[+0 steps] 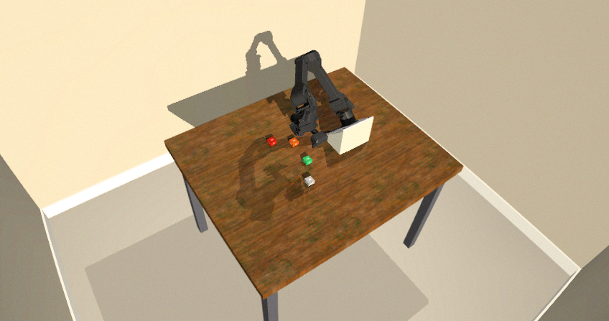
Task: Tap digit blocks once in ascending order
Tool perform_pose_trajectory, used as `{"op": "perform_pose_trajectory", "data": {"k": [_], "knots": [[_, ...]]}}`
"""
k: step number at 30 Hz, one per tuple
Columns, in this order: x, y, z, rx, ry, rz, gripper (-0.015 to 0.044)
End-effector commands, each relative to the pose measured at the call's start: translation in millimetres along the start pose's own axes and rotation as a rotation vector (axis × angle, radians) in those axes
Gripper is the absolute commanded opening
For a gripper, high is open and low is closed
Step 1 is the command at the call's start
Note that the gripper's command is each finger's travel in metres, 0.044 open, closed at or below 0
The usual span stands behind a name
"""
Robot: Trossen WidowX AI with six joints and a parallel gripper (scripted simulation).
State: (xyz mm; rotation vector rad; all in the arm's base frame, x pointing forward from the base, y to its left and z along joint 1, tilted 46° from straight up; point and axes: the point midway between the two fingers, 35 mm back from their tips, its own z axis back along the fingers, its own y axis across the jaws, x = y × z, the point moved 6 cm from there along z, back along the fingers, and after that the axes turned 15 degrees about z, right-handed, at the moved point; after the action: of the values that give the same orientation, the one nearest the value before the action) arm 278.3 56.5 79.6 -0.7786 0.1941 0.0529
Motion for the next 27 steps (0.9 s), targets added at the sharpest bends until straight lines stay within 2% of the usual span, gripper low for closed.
{"op": "perform_pose_trajectory", "data": {"k": [1, 12, 27], "knots": [[2, 1, 0, 0.003, 0.001, -0.007, 0.04], [84, 83, 2, 0.008, -0.004, -0.011, 0.04], [85, 84, 2, 0.008, -0.004, -0.011, 0.04]]}}
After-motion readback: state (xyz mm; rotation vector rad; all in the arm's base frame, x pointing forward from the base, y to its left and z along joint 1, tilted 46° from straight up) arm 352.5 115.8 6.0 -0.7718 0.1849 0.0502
